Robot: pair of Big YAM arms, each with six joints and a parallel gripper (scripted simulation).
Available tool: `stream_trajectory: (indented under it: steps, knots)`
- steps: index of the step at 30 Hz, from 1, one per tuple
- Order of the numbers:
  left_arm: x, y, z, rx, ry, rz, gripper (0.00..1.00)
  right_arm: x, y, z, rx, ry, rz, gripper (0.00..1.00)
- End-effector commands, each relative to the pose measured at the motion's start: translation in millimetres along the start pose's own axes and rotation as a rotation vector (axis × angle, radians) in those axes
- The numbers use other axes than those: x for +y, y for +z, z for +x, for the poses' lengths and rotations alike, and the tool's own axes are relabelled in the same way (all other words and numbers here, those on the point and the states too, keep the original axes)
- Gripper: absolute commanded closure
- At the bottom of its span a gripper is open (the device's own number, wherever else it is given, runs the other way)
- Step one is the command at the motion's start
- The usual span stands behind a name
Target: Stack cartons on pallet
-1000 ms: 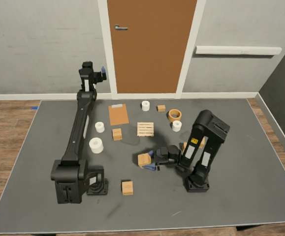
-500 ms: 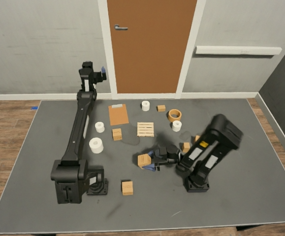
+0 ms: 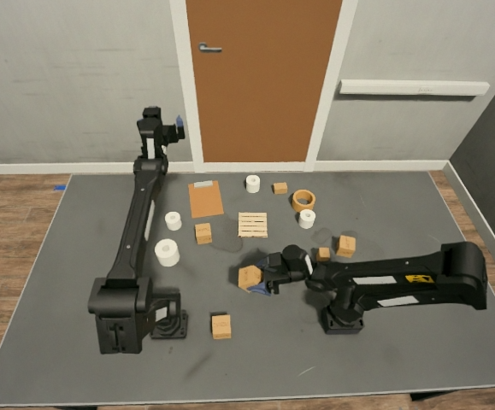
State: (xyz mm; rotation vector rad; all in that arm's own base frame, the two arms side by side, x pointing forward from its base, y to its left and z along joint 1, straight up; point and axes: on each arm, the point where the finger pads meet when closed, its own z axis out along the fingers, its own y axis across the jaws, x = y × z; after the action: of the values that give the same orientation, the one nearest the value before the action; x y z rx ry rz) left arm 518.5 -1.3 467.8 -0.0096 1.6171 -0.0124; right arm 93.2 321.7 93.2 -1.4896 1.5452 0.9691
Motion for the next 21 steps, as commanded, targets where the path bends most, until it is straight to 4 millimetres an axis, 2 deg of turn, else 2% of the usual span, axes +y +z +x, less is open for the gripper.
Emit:
stream_trajectory:
  steps: [1, 4, 11, 21]
  knots:
    - [0.5, -1.7, -30.4, -0.057, 0.014, -0.002, 0.0, -0.5, 9.0, -9.1, 0.141, -0.005, -0.016, 0.45]
    - [0.5, -1.7, -30.4, -0.057, 0.014, -0.002, 0.0, 2.1, 10.7, 4.2, 0.313, 0.044, -0.015, 0.45]
    - [0.5, -1.7, -30.4, -0.057, 0.014, -0.002, 0.0, 3.2, 6.1, 5.7, 0.681, 0.097, 0.037, 0.45]
    - [0.5, -1.7, -30.4, -0.057, 0.014, -0.002, 0.0, 1.3, 6.3, 3.6, 0.883, 0.101, 0.071, 0.45]
